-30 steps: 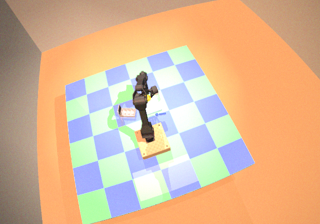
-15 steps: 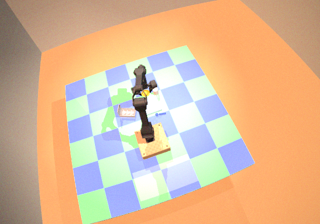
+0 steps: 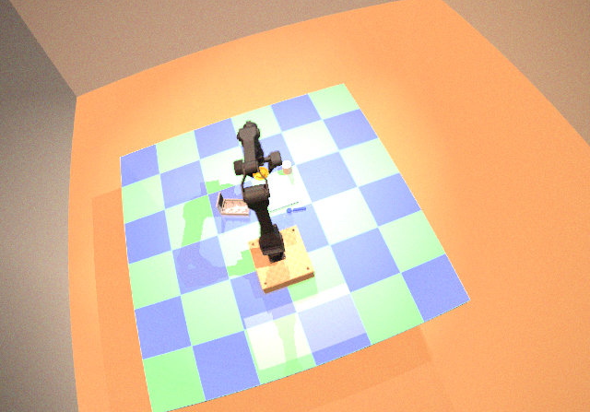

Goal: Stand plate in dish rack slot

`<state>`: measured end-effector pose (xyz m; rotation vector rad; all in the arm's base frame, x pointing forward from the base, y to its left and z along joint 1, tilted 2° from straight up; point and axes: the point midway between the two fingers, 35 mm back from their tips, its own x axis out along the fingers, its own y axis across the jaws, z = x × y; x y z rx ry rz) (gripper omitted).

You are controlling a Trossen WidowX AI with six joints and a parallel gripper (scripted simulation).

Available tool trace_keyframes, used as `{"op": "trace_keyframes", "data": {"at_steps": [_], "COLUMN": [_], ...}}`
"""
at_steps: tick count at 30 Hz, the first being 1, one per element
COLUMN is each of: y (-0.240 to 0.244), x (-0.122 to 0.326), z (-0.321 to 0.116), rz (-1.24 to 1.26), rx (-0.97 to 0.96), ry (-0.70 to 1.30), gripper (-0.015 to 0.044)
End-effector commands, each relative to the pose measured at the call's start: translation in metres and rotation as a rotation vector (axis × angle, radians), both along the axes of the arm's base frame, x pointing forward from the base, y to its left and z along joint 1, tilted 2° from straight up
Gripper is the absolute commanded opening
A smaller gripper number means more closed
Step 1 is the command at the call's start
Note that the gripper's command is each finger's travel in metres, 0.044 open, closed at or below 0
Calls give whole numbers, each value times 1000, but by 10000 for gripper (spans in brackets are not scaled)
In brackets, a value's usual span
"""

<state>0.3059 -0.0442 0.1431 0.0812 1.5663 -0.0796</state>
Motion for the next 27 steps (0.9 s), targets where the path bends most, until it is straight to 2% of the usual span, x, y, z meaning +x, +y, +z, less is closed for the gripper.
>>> {"op": "trace_keyframes", "data": {"at_steps": [1, 6, 12, 27], "y": [22, 64, 69, 87], "x": [-12, -42, -46, -19], "z": [3, 1, 1, -50], "rz": [-94, -260, -283, -30], "rx": [-3, 11, 13, 301], "ry": [-12, 1, 3, -34], "gripper": [0, 0, 0, 0]}}
